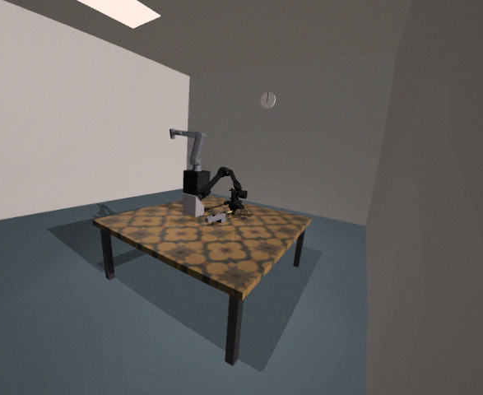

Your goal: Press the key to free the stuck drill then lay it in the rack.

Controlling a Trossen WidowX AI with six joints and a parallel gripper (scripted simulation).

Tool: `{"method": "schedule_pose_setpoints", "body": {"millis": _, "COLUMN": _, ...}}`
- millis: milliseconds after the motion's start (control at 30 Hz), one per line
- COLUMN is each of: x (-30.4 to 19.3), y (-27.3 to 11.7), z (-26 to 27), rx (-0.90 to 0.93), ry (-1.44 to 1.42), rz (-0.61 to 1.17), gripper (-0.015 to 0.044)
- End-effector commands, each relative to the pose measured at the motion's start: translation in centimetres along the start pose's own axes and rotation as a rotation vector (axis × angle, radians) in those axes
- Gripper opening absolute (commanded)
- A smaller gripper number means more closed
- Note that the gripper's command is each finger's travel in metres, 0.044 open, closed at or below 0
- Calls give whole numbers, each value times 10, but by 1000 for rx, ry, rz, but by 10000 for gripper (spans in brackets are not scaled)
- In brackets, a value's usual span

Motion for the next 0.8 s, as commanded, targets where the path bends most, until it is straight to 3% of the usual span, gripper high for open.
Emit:
{"method": "schedule_pose_setpoints", "body": {"millis": 0, "x": 0, "y": -3, "z": 0, "rx": -5, "ry": -2, "rz": -2, "gripper": 0}}
{"method": "schedule_pose_setpoints", "body": {"millis": 767, "x": -1, "y": -11, "z": 0, "rx": -5, "ry": -2, "rz": -1, "gripper": 0}}
Point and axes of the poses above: the point midway between the two fingers, 35 mm back from their tips, its own y axis out along the fingers, its own z axis across the jaws, x = y × z, the point moved 10 cm from there along -y, back along the fingers, and after that the axes turned 10 degrees about y, right-handed, at the moved point
